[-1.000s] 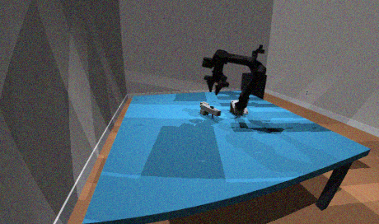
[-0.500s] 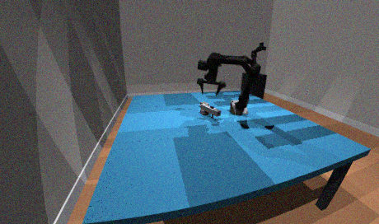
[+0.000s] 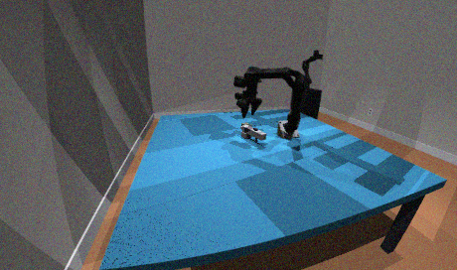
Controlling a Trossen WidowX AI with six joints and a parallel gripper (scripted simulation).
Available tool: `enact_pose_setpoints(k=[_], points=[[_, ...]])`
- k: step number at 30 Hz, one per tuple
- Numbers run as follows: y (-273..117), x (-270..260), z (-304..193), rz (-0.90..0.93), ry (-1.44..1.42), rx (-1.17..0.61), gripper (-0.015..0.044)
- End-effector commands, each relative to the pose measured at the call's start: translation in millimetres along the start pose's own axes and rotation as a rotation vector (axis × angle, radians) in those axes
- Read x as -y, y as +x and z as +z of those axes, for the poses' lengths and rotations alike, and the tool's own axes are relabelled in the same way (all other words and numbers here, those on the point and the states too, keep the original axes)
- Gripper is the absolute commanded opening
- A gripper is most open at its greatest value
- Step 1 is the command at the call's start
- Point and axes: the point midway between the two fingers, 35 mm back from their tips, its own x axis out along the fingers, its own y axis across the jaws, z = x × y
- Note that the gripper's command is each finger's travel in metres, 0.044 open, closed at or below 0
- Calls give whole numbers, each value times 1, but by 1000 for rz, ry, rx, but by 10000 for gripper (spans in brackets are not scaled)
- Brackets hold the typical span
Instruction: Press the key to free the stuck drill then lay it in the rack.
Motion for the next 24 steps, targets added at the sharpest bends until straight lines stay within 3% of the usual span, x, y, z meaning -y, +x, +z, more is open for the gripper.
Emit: enact_pose_setpoints(k=[1,24], points=[[21,14,28,-9,-832,-21,440],[61,39,72,3,-2287,-34,440]])
